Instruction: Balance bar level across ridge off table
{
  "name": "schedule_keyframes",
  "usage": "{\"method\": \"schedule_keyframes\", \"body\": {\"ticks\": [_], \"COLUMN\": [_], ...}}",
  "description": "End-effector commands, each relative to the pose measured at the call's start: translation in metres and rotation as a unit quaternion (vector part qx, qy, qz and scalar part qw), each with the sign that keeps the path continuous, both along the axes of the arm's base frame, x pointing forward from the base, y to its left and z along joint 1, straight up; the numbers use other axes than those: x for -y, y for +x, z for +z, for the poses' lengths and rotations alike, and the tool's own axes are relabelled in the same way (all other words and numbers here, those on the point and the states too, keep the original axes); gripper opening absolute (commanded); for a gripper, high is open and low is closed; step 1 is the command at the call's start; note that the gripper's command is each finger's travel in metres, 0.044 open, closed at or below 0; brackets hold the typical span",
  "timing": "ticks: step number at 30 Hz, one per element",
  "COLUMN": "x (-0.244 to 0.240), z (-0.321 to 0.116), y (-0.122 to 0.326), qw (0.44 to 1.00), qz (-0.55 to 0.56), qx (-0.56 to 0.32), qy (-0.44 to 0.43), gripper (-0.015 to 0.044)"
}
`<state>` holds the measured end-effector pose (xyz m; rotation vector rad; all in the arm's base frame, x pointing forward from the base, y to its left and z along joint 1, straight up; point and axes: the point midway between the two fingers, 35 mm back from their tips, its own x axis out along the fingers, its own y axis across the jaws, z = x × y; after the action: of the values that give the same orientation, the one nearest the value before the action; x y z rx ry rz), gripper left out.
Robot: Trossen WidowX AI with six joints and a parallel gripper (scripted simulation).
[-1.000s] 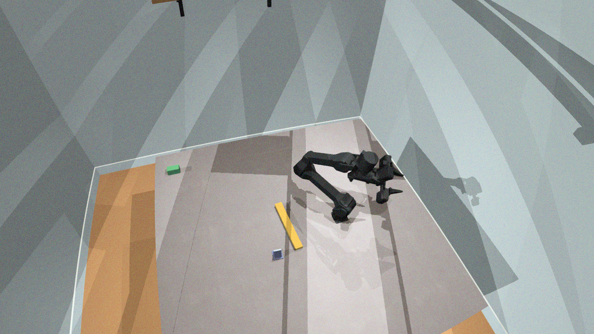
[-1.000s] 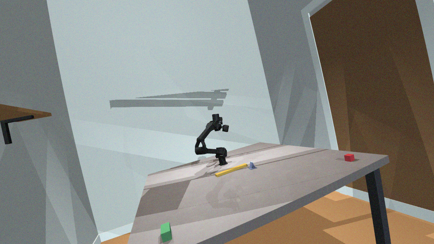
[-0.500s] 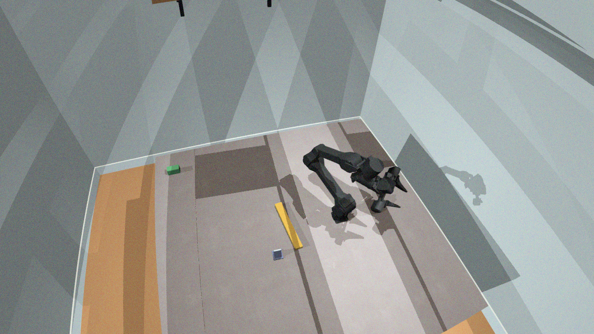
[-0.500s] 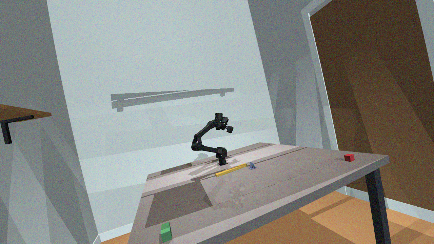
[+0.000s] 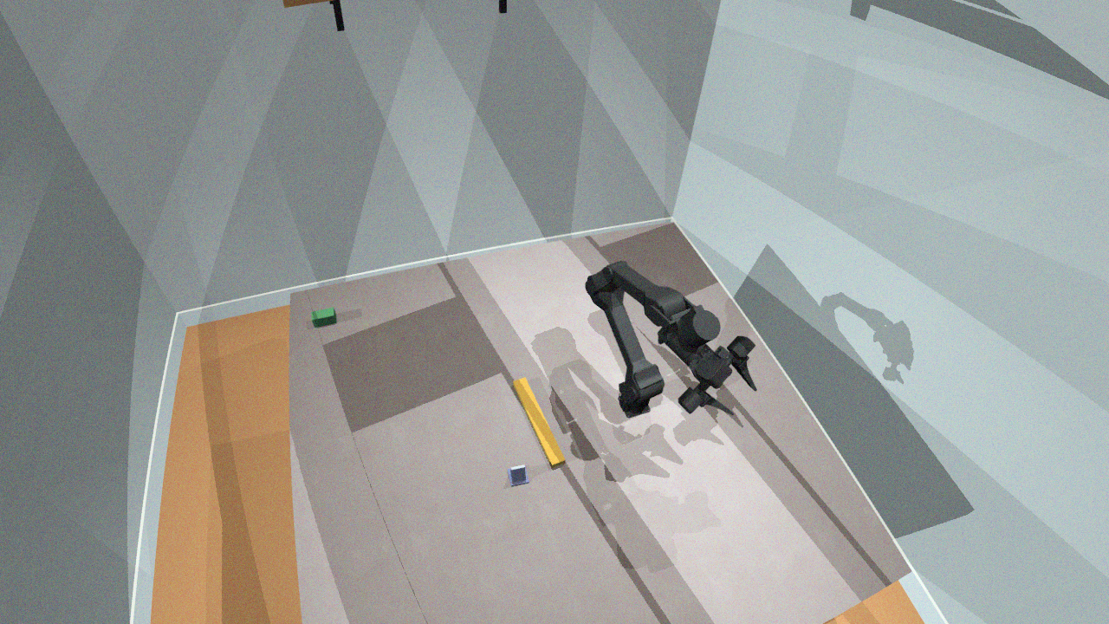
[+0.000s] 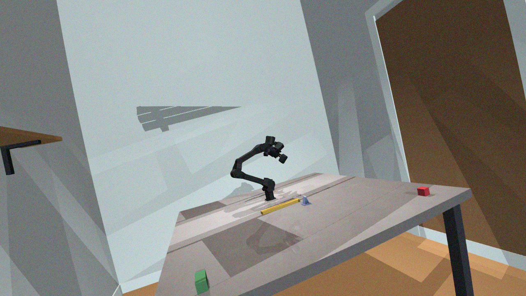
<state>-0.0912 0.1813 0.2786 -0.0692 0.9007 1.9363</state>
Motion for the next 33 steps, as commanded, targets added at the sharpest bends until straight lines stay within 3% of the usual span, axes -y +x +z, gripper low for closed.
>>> {"method": "schedule_keyframes", "body": {"ticks": [1, 17, 33], "x": [-0.011, -0.038, -0.046], "z": [-0.005, -0.023, -0.043], "y": [0.013, 0.071, 0.135], "qw": [0.999, 0.971, 0.908], "qz": [-0.045, -0.209, -0.368], "qx": [-0.005, -0.034, -0.077], "qy": [-0.027, -0.112, -0.186], "gripper": [0.0315, 0.0315, 0.0315]}}
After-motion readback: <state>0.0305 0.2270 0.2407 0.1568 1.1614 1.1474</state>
